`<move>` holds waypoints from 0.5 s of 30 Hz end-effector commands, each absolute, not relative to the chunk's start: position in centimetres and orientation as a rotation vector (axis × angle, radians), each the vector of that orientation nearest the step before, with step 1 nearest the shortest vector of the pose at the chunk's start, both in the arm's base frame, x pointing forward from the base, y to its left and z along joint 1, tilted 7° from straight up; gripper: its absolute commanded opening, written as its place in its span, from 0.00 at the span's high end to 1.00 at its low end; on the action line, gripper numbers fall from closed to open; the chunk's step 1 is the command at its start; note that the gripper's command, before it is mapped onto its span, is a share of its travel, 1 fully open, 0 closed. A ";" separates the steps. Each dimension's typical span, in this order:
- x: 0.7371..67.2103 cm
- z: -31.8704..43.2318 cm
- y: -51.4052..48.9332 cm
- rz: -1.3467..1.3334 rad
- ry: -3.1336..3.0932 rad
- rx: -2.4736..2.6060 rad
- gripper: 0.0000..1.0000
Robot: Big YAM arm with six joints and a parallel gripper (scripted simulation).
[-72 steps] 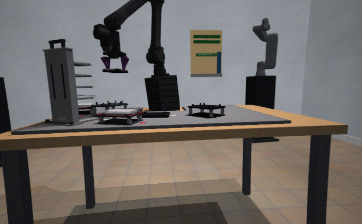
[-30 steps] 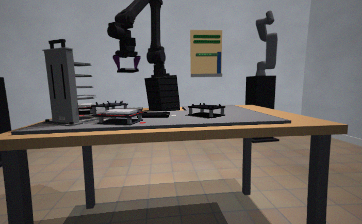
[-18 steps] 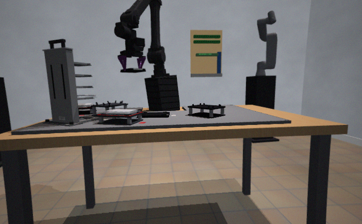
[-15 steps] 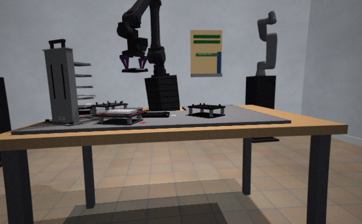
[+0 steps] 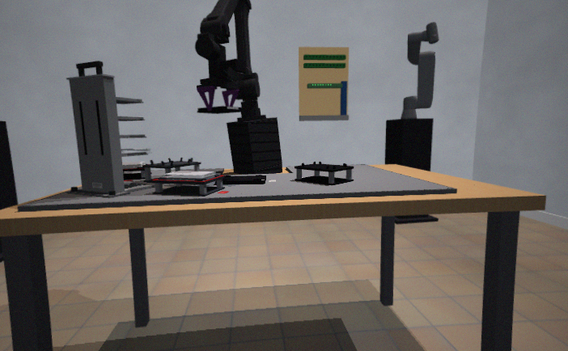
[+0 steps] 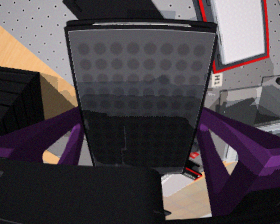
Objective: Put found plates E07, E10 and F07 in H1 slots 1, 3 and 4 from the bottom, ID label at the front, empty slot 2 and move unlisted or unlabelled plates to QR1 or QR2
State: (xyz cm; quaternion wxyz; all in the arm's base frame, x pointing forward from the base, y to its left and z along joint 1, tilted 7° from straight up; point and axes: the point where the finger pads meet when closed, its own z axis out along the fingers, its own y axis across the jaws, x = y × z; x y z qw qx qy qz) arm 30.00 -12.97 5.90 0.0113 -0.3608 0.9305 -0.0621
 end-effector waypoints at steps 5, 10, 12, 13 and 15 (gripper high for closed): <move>30.3 6.3 -13.2 -0.213 2.811 -1.333 0.14; 30.5 6.5 -11.8 -0.227 2.749 -1.447 0.14; 30.6 6.4 -11.1 -0.225 2.718 -1.513 0.14; 30.6 6.2 -10.8 -0.219 2.706 -1.548 0.14; 30.7 6.0 -10.1 -0.217 2.673 -1.614 0.14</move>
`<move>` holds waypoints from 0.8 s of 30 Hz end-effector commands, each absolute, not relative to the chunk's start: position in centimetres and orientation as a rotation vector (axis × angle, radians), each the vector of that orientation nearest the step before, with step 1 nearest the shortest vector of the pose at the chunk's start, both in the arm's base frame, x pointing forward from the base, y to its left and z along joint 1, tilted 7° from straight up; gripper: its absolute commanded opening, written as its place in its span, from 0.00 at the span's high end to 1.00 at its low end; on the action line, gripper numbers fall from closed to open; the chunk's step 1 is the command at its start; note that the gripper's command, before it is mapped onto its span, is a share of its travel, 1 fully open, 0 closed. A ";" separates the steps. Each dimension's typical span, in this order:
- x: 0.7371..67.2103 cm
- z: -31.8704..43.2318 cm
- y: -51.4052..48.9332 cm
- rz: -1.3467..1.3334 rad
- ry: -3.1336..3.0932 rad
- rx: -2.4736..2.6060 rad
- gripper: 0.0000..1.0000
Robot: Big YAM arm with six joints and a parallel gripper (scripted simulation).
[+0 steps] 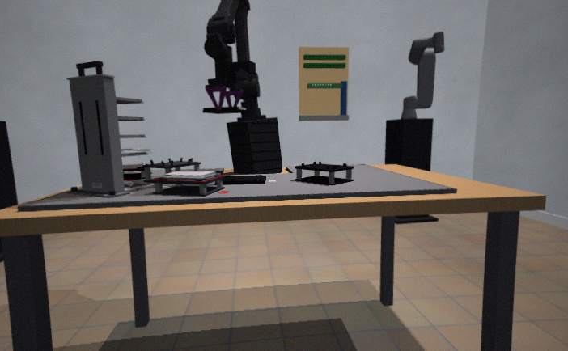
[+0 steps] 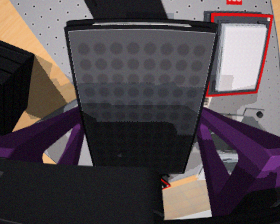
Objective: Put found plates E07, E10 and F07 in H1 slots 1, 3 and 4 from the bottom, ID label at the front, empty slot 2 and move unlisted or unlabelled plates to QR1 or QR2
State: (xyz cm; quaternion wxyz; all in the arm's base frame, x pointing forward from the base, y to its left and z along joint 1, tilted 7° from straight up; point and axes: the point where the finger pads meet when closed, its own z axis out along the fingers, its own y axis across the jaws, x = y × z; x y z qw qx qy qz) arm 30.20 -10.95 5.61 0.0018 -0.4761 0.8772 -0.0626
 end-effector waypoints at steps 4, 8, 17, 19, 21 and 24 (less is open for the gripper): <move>30.9 6.0 -8.8 -0.222 2.597 -1.738 0.14; 31.1 5.7 -7.4 -0.216 2.521 -1.863 0.14; 31.3 4.8 -6.5 -0.204 2.401 -2.040 0.14; 31.2 4.3 -7.0 -0.203 2.415 -2.025 0.14; 31.2 3.7 -7.1 -0.203 2.415 -2.025 0.14; 31.3 2.9 -6.9 -0.202 2.406 -2.034 0.14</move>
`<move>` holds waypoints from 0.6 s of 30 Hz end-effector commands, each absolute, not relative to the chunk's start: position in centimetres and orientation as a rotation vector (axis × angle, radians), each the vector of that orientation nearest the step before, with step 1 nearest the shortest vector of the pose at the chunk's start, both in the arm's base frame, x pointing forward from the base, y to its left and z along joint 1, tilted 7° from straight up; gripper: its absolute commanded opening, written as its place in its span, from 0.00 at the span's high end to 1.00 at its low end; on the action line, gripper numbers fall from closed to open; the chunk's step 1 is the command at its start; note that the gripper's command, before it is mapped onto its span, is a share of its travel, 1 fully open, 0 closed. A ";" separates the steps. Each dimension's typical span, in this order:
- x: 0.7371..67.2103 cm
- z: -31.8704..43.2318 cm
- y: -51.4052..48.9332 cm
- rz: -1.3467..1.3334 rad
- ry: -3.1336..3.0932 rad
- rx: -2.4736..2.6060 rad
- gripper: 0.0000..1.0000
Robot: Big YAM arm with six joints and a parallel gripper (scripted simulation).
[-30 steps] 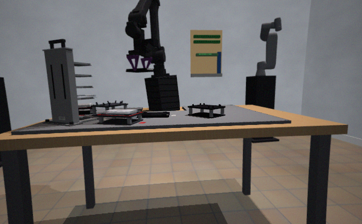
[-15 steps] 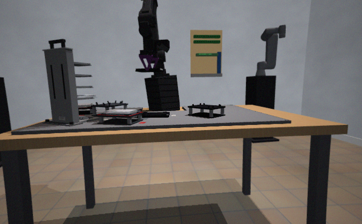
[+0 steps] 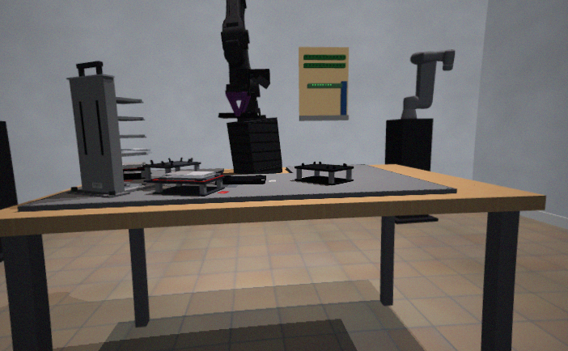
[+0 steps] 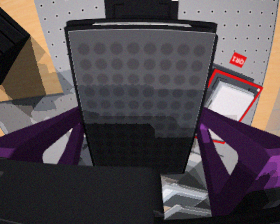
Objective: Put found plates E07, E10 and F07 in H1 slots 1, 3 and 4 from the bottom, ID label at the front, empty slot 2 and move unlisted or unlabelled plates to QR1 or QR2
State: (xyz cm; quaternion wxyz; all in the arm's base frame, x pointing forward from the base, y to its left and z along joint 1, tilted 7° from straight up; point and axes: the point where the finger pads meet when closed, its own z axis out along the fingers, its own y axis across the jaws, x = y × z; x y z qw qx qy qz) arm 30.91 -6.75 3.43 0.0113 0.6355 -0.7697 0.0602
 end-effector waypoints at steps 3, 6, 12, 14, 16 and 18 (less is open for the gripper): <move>31.3 2.7 -7.0 0.200 -2.384 2.012 0.14; 31.4 1.9 -7.3 0.199 -2.390 2.004 0.14; 31.4 0.3 -7.4 0.198 -2.390 2.005 0.14; 31.4 -0.3 -7.5 0.198 -2.390 2.004 0.14; 31.5 -0.8 -7.5 0.198 -2.387 2.009 0.14; 31.5 -1.3 -7.5 0.197 -2.386 2.010 0.14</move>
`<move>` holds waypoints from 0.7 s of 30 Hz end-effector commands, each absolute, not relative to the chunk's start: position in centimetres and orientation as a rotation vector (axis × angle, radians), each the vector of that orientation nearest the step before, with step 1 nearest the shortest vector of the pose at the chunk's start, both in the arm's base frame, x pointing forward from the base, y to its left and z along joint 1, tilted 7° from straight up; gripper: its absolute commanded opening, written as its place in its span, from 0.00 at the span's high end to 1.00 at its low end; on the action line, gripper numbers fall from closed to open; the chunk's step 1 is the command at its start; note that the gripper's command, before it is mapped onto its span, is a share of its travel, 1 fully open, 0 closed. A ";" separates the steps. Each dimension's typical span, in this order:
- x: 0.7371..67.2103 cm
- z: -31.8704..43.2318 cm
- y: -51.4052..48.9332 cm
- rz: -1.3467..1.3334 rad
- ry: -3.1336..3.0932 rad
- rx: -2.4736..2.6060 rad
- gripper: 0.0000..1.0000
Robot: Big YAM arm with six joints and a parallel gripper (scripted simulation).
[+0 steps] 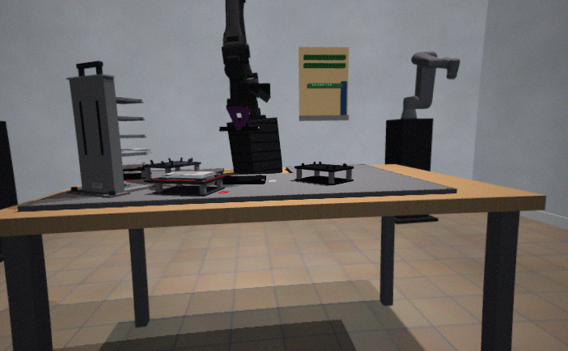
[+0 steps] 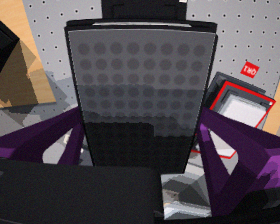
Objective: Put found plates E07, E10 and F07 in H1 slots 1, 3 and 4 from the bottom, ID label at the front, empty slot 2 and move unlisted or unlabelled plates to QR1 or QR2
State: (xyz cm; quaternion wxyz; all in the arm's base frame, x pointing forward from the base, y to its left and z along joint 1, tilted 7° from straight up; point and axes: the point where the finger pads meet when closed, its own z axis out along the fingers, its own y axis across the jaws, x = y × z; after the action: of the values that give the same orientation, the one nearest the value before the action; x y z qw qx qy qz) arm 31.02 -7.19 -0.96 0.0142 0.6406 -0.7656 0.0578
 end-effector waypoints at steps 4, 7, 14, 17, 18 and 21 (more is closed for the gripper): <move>32.0 -1.6 -7.8 0.207 -2.394 2.007 0.14; 31.6 -2.7 -7.7 0.196 -2.387 2.008 0.14; 31.6 -4.6 -7.9 0.195 -2.388 2.006 0.14; 32.1 -5.2 -8.0 0.203 -2.390 2.010 0.14; 32.1 -5.2 -8.0 0.203 -2.390 2.010 0.14; 31.7 -5.9 -8.1 0.195 -2.390 2.004 0.14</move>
State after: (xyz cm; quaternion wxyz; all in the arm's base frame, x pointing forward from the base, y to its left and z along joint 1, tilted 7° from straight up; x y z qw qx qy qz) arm 31.48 -7.71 -5.53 0.0136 0.6411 -0.7651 0.0587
